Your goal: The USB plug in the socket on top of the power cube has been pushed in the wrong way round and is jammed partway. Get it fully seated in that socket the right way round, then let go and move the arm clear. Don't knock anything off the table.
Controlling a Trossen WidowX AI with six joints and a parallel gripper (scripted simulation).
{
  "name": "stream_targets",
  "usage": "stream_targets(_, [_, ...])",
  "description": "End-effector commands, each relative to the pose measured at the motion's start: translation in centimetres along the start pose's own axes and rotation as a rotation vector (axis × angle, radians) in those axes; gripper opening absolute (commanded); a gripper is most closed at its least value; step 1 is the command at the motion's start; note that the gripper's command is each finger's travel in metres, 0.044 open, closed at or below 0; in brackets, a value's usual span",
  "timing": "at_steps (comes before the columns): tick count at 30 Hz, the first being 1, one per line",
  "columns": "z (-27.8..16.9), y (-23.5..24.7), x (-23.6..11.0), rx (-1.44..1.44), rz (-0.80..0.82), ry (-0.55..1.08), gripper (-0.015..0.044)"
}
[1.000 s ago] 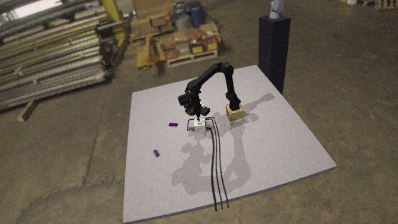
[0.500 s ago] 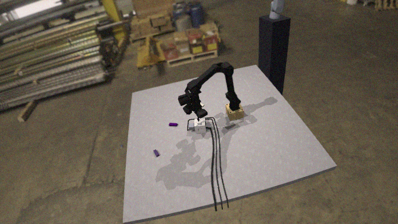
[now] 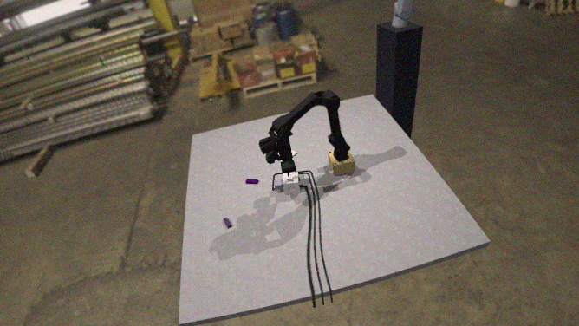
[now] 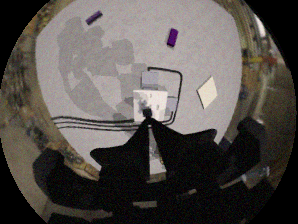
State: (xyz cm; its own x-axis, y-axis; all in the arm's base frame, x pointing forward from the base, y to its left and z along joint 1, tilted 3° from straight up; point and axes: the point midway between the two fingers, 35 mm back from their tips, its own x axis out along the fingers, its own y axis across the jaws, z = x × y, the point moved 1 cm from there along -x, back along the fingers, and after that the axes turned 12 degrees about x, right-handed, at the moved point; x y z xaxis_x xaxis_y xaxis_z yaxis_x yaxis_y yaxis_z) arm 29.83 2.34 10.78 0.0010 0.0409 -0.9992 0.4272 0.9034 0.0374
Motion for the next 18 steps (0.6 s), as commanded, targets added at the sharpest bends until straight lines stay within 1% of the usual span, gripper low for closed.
stream_targets(1, [-0.03,-0.01,0.02,0.101,-0.001,0.001,0.0])
stream_targets(18, [-0.03,-0.01,0.03,0.546,-0.001,0.001,0.0])
